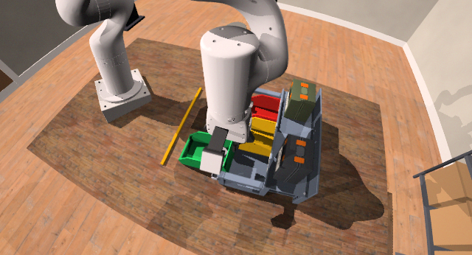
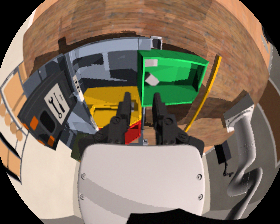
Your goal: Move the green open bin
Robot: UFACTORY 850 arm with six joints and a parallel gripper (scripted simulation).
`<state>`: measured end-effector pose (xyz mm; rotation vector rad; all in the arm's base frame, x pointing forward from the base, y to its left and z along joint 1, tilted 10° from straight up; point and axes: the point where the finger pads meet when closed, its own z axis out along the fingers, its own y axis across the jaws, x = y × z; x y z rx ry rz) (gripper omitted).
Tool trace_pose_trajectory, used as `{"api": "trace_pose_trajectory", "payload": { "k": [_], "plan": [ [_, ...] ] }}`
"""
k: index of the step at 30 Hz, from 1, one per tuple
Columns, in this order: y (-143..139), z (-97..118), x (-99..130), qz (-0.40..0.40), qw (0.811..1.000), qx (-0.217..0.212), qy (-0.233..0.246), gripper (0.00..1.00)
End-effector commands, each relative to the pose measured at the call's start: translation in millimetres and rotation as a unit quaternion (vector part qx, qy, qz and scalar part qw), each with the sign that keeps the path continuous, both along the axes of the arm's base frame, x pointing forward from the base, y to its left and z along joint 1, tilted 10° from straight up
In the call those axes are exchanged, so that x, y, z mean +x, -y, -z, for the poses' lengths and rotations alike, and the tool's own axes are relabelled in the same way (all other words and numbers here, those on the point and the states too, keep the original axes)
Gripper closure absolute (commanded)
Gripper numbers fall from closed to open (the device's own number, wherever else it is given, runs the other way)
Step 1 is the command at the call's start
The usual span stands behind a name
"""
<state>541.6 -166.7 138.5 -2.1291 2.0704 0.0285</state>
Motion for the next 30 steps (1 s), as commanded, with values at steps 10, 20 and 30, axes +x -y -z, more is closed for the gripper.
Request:
{"api": "trace_pose_trajectory", "payload": {
  "k": [10, 20, 30],
  "plan": [
    [-1.0, 9.0, 1.6, 0.000, 1.000, 0.000, 0.001, 0.67],
    [-1.0, 9.0, 1.6, 0.000, 1.000, 0.000, 0.001, 0.67],
    [-2.3, 18.8, 2.4, 0.000, 1.000, 0.000, 0.001, 0.67]
  ]
}}
